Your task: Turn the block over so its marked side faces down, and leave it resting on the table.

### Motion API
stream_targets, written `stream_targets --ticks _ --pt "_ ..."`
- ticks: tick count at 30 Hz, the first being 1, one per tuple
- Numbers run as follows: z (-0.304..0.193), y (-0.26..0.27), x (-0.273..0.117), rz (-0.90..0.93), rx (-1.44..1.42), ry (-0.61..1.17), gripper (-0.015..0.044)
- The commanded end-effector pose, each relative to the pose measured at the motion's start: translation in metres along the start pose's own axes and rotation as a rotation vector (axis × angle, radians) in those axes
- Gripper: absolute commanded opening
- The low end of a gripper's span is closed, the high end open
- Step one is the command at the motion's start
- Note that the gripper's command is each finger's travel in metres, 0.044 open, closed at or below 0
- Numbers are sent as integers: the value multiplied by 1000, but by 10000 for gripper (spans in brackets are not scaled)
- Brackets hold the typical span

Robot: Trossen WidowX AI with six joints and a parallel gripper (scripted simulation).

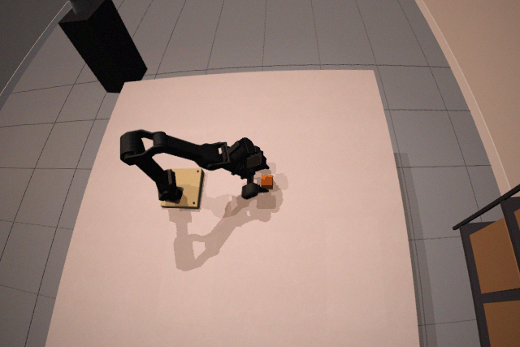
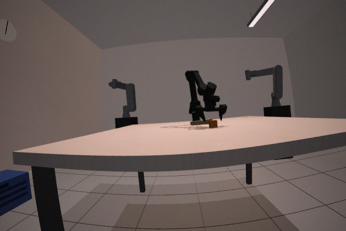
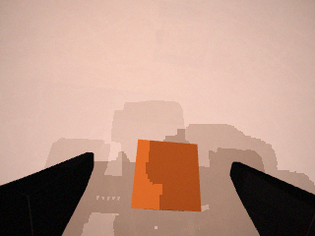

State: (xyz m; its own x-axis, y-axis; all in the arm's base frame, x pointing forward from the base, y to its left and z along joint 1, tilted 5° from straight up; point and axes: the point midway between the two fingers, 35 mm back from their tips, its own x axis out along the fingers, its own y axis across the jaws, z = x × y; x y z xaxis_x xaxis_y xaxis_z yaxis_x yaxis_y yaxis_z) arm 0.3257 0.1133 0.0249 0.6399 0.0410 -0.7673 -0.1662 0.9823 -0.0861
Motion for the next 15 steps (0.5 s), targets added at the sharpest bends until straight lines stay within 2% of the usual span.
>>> stream_targets --ticks 1,15 --pt "23 -5 -58 13 24 189 440" --pt "25 -5 -57 13 22 210 440"
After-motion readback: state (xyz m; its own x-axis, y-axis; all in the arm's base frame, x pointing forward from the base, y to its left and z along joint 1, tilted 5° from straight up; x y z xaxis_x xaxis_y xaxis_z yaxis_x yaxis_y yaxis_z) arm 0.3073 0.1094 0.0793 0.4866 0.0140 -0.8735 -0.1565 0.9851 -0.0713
